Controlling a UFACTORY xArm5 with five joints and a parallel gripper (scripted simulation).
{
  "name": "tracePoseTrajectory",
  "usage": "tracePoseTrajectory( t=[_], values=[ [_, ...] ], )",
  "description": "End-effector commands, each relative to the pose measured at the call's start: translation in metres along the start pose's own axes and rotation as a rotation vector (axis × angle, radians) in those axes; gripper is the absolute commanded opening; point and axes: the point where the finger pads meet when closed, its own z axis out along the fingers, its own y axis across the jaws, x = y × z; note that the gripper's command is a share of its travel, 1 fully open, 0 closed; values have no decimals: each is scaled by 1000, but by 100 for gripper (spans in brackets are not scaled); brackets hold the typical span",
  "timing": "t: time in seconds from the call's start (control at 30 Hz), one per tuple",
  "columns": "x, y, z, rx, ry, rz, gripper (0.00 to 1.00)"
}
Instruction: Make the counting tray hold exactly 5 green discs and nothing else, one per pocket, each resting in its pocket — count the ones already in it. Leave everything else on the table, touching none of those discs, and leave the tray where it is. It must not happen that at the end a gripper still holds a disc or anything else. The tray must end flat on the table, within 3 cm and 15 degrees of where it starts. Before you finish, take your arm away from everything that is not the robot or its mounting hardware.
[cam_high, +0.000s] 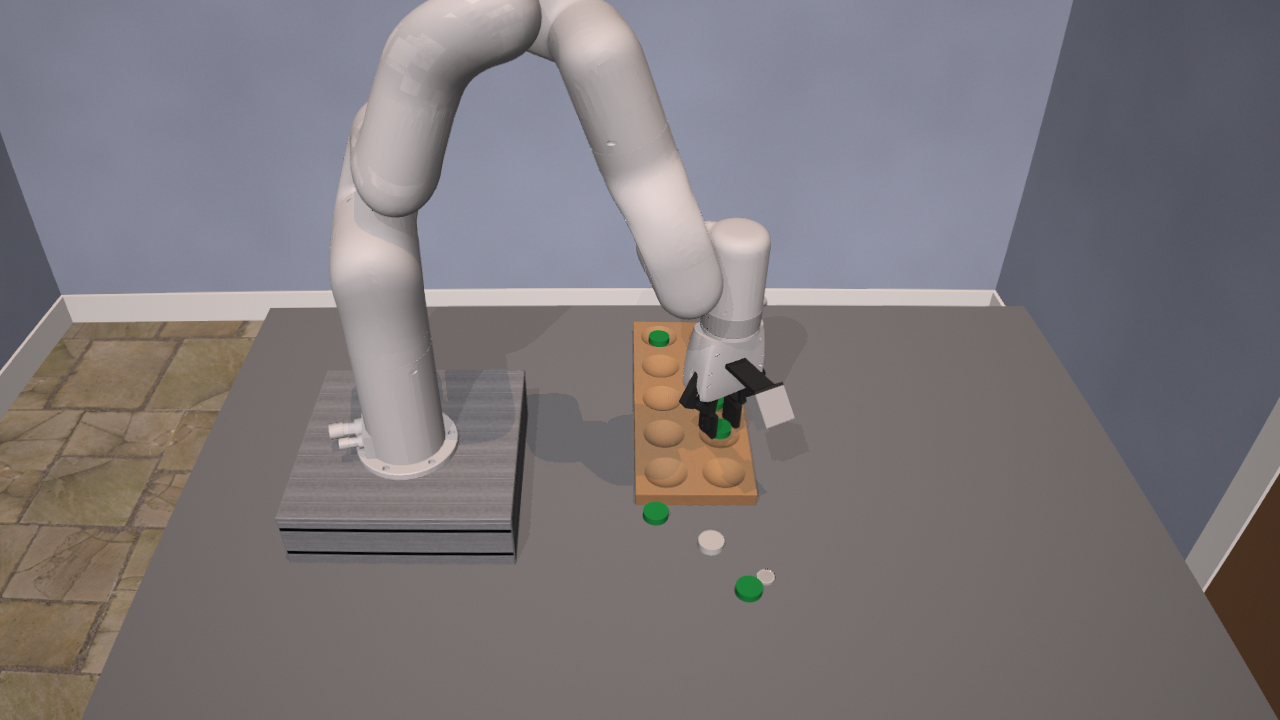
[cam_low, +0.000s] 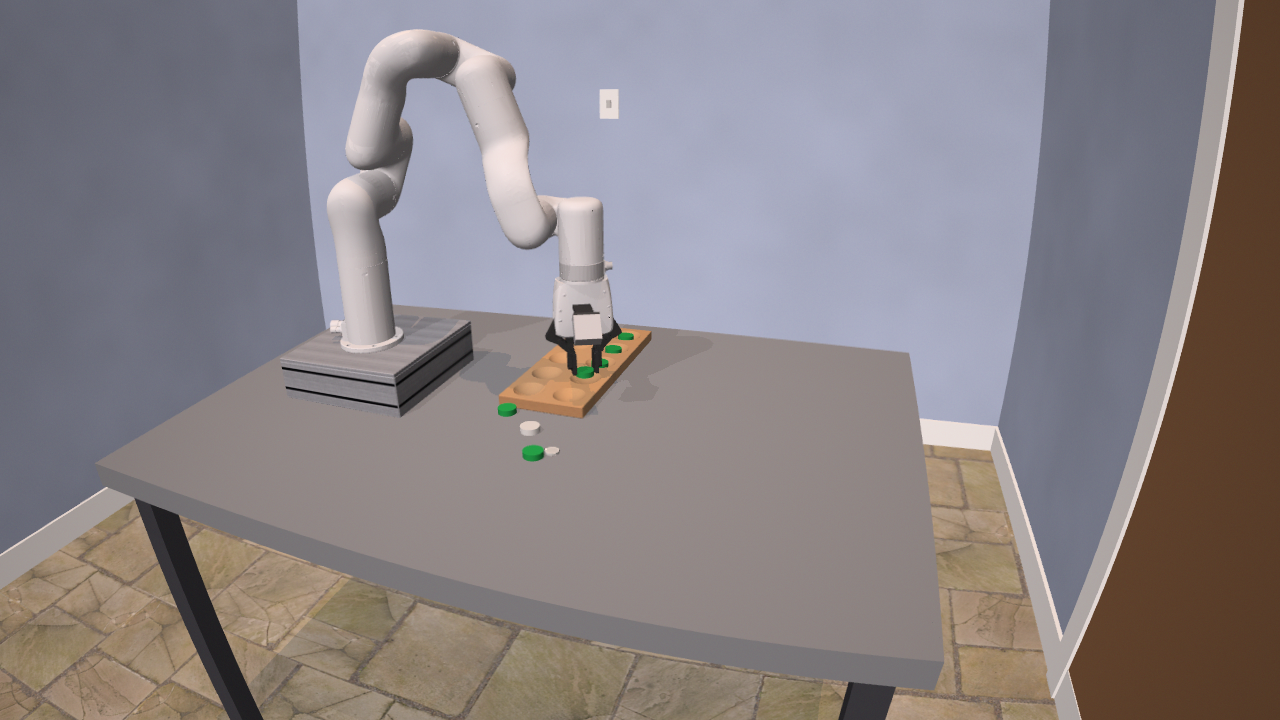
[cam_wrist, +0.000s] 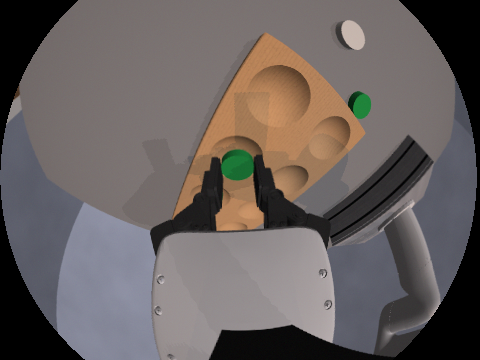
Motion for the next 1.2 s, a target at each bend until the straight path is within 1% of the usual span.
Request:
tracePoseTrajectory(
  t=[0.0,0.17,0.63,0.67,1.17],
  values=[
    [0,-1,7,2,1,0,0],
    [0,-1,10,2,1,0,0],
    [0,-1,11,2,1,0,0],
    [0,-1,11,2,1,0,37],
    [0,-1,11,2,1,0,37]
  ],
)
